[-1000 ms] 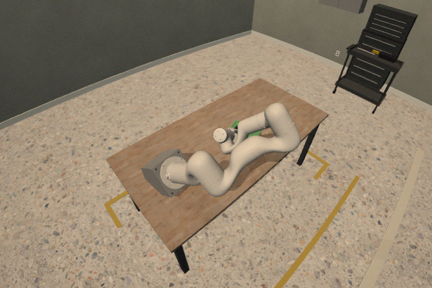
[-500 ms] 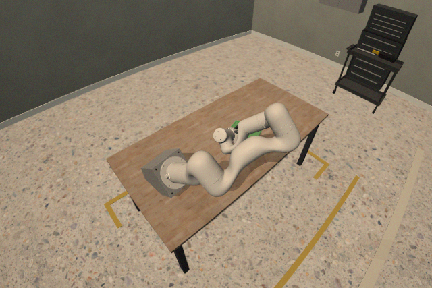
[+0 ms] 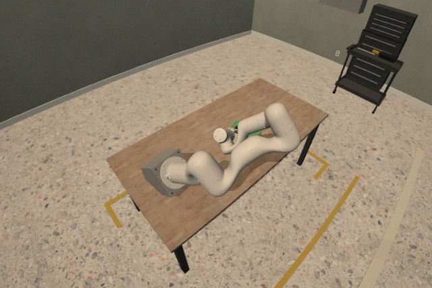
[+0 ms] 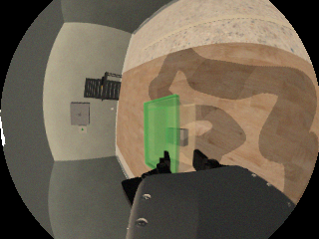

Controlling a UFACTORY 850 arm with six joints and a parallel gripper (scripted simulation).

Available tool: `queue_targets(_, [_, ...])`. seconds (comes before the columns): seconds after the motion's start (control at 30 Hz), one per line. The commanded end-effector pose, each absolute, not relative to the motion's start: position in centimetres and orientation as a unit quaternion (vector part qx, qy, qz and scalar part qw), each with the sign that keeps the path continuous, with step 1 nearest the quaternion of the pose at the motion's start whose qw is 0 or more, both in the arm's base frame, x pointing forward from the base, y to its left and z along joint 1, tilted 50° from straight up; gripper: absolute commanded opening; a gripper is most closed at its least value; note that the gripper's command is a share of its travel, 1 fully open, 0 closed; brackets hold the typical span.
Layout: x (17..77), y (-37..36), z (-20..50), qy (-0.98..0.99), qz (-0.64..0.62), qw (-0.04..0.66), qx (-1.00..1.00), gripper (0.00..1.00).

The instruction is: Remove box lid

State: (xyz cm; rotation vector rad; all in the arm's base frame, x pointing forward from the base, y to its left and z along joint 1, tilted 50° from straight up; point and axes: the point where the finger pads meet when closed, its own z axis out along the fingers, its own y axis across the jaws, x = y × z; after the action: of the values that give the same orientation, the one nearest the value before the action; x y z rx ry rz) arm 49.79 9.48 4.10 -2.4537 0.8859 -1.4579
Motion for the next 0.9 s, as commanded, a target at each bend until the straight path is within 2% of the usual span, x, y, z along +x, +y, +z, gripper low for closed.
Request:
queue_targets(0.0, [49.83,9.51,4.13,0.295,-0.487,0.077,-0.819,0.48])
queue_targets(0.87, [50.31,9.39,3.84,0.296,-0.486,0.077,-0.819,0.48])
